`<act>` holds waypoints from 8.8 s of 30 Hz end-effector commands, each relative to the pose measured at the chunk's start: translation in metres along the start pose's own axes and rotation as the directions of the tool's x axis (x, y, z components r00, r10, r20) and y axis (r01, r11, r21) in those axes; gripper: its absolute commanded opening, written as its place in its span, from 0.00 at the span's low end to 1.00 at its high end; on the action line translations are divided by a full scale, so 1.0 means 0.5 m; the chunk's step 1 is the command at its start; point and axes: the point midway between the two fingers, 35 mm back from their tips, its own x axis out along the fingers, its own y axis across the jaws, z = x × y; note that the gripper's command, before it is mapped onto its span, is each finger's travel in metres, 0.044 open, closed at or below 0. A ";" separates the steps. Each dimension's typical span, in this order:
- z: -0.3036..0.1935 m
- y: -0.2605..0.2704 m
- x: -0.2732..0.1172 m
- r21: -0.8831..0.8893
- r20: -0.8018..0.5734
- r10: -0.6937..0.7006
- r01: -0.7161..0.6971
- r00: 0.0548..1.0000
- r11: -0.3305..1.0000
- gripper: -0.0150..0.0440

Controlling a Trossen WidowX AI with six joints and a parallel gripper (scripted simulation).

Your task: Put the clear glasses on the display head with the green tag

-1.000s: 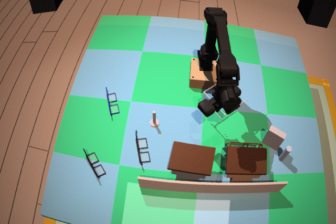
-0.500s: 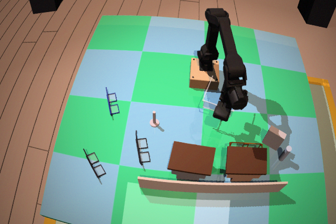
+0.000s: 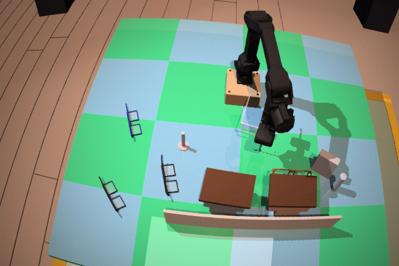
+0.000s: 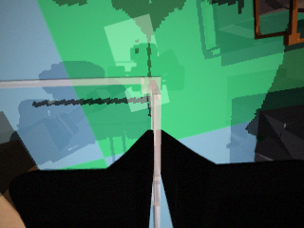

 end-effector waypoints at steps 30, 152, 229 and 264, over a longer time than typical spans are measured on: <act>0.001 -0.002 0.075 -0.016 -0.007 0.004 -0.004 1.000 1.000 0.25; -0.005 0.020 0.060 -0.036 -0.007 0.005 -0.005 1.000 0.999 0.49; 0.002 0.011 0.062 -0.035 -0.004 0.004 -0.004 1.000 0.999 0.25; 0.076 0.127 -0.058 -0.833 -0.211 -0.139 -0.104 0.967 0.544 0.25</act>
